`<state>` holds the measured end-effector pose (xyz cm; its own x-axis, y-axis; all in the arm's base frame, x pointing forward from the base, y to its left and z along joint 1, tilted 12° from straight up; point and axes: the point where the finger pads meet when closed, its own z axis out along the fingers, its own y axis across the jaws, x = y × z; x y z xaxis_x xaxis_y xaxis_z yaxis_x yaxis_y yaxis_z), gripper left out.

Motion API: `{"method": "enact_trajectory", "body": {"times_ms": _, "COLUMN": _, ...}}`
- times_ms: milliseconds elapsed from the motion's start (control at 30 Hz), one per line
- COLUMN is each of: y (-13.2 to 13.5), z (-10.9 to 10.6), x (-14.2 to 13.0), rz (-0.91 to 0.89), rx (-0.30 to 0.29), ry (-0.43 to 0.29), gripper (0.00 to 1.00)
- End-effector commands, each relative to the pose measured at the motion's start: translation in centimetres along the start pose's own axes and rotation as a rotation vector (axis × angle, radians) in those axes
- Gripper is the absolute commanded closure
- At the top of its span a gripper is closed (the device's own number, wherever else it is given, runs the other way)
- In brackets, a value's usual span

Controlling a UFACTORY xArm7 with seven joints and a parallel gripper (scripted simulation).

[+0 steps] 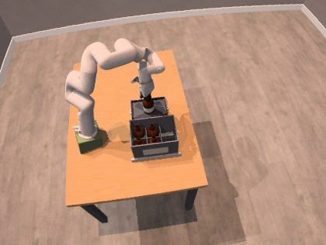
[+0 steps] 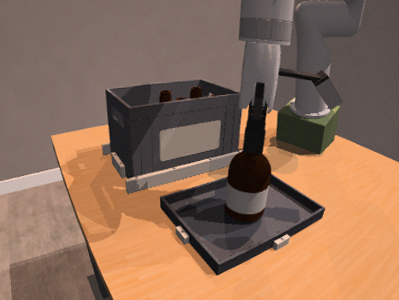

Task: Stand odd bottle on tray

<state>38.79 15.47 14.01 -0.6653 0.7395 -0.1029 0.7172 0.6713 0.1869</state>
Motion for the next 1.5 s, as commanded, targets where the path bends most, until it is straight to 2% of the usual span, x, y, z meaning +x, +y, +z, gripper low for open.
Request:
{"method": "enact_trajectory", "body": {"times_ms": 0, "y": 0.10, "z": -0.03, "x": -0.04, "rz": 0.000, "rx": -0.003, "ry": -0.001, "gripper": 1.00}}
{"method": "enact_trajectory", "body": {"times_ms": 767, "y": 0.10, "z": 0.04, "x": -0.04, "rz": 0.000, "rx": -0.003, "ry": -0.001, "gripper": 1.00}}
{"method": "enact_trajectory", "body": {"times_ms": 800, "y": 0.10, "z": 0.04, "x": -0.04, "rz": 0.000, "rx": -0.003, "ry": -0.001, "gripper": 0.00}}
{"method": "enact_trajectory", "body": {"times_ms": 1467, "y": 0.10, "z": 0.04, "x": -0.04, "rz": 0.000, "rx": -0.003, "ry": -0.001, "gripper": 0.00}}
